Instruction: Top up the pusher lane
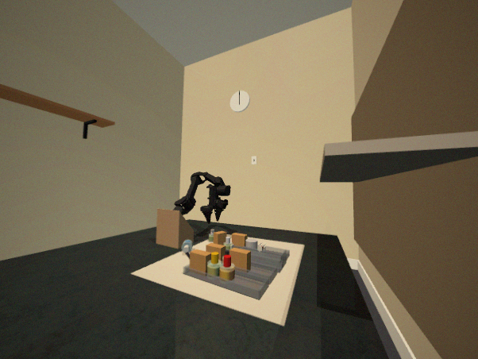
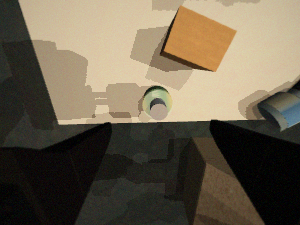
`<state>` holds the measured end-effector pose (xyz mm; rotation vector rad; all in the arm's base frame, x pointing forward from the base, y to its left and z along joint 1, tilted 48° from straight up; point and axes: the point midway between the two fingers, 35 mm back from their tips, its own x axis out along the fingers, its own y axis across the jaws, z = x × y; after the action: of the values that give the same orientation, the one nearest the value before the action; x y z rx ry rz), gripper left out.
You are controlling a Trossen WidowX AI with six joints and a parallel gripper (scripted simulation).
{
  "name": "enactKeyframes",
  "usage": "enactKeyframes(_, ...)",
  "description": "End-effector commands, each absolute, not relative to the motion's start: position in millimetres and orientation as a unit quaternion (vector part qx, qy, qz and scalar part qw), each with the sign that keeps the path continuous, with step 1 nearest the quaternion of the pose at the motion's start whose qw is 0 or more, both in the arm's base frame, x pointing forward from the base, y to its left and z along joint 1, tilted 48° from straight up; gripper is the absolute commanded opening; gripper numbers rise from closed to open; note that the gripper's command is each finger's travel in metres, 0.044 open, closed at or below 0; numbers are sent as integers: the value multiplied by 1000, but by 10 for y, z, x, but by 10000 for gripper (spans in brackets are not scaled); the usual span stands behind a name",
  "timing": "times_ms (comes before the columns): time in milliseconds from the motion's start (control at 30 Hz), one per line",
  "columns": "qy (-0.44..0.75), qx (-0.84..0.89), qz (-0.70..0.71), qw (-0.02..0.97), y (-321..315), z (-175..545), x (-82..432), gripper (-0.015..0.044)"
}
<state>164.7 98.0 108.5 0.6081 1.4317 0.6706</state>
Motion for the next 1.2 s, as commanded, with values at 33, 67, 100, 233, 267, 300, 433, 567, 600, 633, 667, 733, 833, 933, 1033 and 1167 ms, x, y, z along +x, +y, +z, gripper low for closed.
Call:
enactKeyframes(33,636,271,300,657,1148,931,1615,440)
enactKeyframes(67,636,271,300,657,1159,923,1614,440)
enactKeyframes(100,636,271,300,657,1159,923,1614,440)
enactKeyframes(233,636,271,300,657,1246,831,1617,440)
enactKeyframes(267,636,271,300,657,1258,819,1617,440)
enactKeyframes(300,636,271,300,657,1258,819,1617,440)
enactKeyframes(433,636,271,300,657,1313,766,1619,440)
enactKeyframes(567,636,272,300,657,1367,716,1618,440)
enactKeyframes(600,636,272,300,657,1369,714,1619,440)
enactKeyframes(633,636,272,300,657,1374,708,1619,440)
enactKeyframes(667,636,271,300,657,1383,699,1620,440)
enactKeyframes(733,636,271,300,657,1406,676,1623,440)
enactKeyframes(833,636,271,300,657,1440,643,1625,440)
enactKeyframes(933,636,271,300,657,1475,612,1626,440)
enactKeyframes(1033,636,271,300,657,1510,581,1625,440)
enactKeyframes(1167,636,272,300,657,1557,541,1622,440)
